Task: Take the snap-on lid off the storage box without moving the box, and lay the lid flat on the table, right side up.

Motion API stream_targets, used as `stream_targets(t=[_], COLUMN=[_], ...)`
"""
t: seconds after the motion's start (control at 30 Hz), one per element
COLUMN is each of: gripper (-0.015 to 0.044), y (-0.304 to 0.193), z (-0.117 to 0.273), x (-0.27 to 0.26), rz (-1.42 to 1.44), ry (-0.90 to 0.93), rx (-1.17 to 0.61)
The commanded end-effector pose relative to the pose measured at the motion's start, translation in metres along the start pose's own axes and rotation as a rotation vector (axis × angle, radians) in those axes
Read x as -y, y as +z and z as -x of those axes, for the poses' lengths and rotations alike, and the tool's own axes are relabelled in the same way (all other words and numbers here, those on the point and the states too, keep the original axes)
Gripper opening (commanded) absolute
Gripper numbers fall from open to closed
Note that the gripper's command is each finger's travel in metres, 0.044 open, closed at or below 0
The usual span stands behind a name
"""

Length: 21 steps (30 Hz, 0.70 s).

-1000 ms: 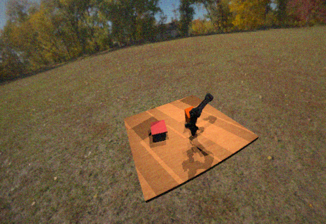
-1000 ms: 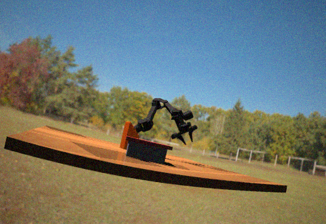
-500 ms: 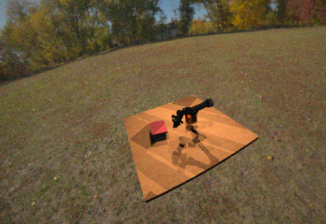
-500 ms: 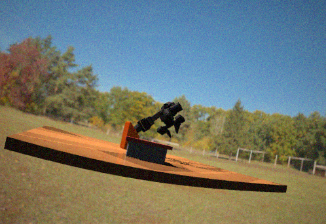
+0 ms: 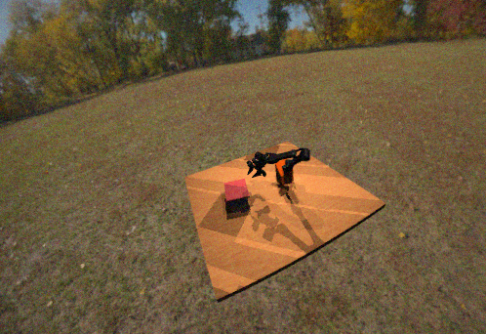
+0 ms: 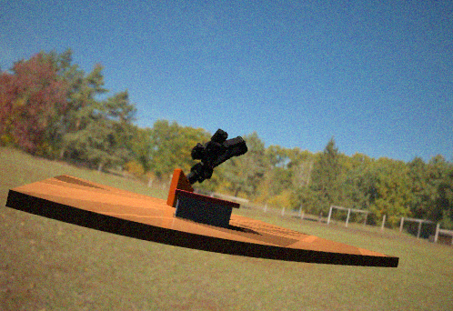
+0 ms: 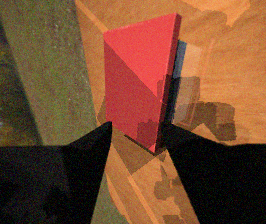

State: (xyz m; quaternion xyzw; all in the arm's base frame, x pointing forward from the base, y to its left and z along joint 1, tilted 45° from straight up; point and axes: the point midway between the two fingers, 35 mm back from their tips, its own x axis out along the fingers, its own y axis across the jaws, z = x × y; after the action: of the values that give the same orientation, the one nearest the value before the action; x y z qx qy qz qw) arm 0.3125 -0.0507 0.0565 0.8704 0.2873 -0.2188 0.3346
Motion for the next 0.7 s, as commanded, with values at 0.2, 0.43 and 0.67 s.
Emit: stream_targets(t=[0.2,0.43,0.67], gripper=[0.0235,0.0235,0.0235], y=[0.005,0.003,0.003], z=[-0.025,-0.043,-0.051], x=[0.025,0.052,0.050], rz=[-0.022,-0.024,-0.024], ry=[0.000,0.002,0.002], rx=[0.009,0.005,0.005])
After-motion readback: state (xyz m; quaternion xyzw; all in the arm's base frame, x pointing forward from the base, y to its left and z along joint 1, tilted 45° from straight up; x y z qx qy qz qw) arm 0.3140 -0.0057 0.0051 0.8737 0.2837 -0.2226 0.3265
